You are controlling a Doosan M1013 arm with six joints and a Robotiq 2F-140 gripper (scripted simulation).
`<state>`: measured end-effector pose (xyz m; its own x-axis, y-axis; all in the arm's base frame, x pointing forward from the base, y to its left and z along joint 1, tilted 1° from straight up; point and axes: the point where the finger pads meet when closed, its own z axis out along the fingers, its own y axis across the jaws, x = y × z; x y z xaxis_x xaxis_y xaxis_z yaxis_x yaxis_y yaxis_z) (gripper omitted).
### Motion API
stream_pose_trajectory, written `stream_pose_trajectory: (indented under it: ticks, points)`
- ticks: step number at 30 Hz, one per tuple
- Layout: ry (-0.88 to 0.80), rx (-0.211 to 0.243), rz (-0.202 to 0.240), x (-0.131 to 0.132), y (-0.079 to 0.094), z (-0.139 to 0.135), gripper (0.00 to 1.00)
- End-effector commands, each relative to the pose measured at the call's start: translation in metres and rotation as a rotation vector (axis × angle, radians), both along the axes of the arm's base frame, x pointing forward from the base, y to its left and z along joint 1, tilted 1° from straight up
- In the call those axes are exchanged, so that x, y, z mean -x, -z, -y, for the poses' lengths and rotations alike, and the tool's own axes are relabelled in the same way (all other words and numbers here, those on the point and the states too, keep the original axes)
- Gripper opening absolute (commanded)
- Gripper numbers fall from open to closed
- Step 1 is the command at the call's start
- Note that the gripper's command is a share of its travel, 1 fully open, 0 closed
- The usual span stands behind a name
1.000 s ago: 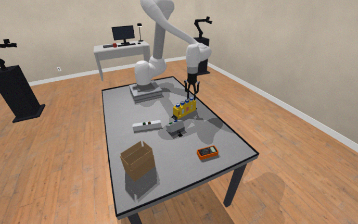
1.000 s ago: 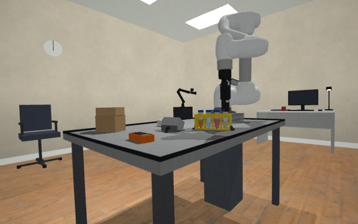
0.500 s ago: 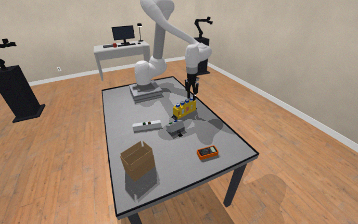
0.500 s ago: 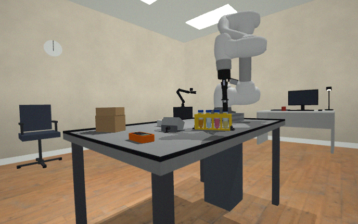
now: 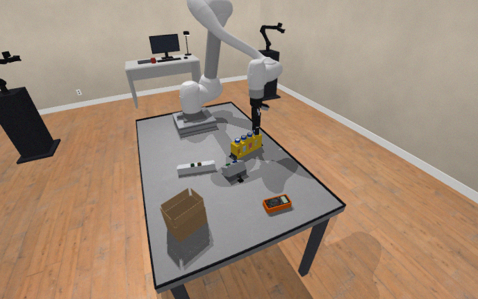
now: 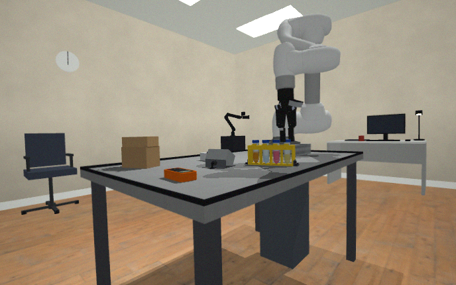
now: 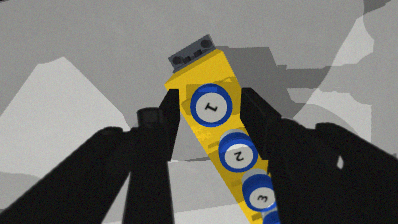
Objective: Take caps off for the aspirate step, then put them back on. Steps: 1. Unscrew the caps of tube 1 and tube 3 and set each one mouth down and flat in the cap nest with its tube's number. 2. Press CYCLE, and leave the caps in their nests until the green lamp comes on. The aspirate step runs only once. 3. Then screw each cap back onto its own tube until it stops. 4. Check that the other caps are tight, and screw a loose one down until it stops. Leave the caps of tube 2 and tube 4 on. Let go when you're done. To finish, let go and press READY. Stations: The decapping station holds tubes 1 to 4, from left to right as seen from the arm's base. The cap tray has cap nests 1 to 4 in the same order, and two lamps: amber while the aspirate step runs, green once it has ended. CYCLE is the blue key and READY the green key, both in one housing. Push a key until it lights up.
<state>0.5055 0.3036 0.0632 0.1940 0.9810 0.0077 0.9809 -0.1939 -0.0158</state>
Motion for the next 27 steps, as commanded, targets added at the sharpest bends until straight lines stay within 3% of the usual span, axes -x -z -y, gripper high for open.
stream_pose_trajectory:
  ticks: [1,2,16,27]
  points:
    - [0.027,0.017,0.006,-0.0004,-0.0007,-0.0007,0.41]
    - [0.027,0.017,0.006,-0.0004,-0.0007,-0.0007,0.30]
    - [0.027,0.017,0.006,-0.0004,-0.0007,-0.0007,0.30]
    - [-0.473,0.011,0.007,-0.0004,-0.0010,-0.0007,0.30]
